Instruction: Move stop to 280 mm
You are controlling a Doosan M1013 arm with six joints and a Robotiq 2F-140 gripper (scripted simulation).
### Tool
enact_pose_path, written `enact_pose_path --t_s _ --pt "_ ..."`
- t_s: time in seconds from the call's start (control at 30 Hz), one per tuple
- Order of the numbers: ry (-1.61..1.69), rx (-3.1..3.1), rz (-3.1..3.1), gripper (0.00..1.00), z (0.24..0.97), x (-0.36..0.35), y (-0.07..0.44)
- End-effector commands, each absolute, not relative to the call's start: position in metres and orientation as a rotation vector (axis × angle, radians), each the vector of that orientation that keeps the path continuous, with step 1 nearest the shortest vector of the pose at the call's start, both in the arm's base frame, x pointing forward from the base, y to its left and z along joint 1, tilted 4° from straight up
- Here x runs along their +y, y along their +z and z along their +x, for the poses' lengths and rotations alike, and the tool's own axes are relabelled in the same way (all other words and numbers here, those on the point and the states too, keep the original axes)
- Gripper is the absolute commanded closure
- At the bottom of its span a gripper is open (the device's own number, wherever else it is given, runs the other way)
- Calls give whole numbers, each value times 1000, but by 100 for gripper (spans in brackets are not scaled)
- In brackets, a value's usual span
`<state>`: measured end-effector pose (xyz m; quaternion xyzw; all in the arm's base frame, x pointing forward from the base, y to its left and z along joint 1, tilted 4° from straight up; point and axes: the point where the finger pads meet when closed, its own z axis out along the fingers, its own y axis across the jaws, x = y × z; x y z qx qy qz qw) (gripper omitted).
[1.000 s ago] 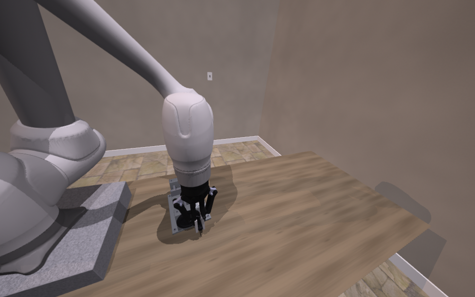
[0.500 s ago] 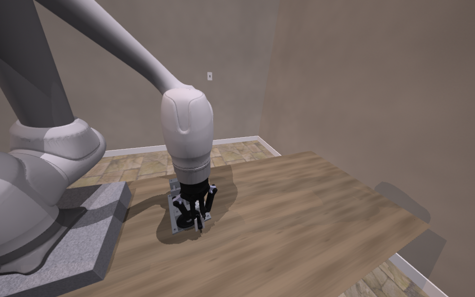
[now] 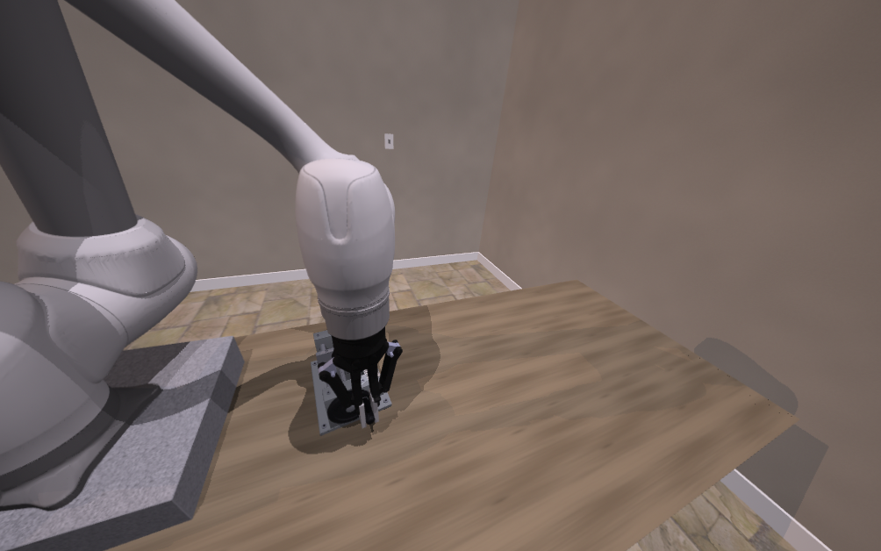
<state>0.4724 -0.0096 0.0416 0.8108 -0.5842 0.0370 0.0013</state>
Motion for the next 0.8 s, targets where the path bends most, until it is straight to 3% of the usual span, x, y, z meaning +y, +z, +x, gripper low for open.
enact_pose_path --t_s 0.0,0.77 --pt "115 -1834 2545 96 472 -10 43" --pt "115 -1834 2545 96 471 -10 45"
